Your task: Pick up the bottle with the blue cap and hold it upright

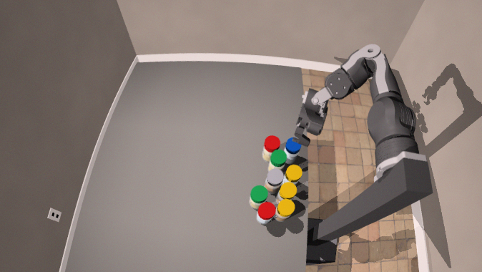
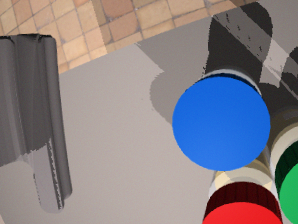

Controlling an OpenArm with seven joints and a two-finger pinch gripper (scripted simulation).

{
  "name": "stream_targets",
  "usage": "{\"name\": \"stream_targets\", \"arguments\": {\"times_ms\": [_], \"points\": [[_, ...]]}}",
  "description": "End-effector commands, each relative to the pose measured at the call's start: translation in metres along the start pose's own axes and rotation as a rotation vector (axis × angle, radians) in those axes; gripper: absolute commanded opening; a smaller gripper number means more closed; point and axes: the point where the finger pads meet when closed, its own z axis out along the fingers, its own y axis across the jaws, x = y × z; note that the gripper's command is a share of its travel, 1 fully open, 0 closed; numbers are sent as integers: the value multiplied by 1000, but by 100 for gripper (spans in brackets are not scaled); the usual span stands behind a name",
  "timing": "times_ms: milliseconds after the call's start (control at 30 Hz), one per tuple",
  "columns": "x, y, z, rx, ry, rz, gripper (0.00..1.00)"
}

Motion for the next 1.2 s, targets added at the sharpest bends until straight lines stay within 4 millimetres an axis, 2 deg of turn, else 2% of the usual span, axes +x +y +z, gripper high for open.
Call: {"name": "stream_targets", "arguments": {"times_ms": [0,100,433,667,1000,1167], "points": [[-2,0,-1,-3,-10,0,45],[-2,0,-1,-3,-10,0,45],[1,6,39,11,-10,-53,45],[1,6,39,11,-10,-53,45],[1,6,90,10,-10,-53,45],[1,6,90,10,-10,-53,45]]}}
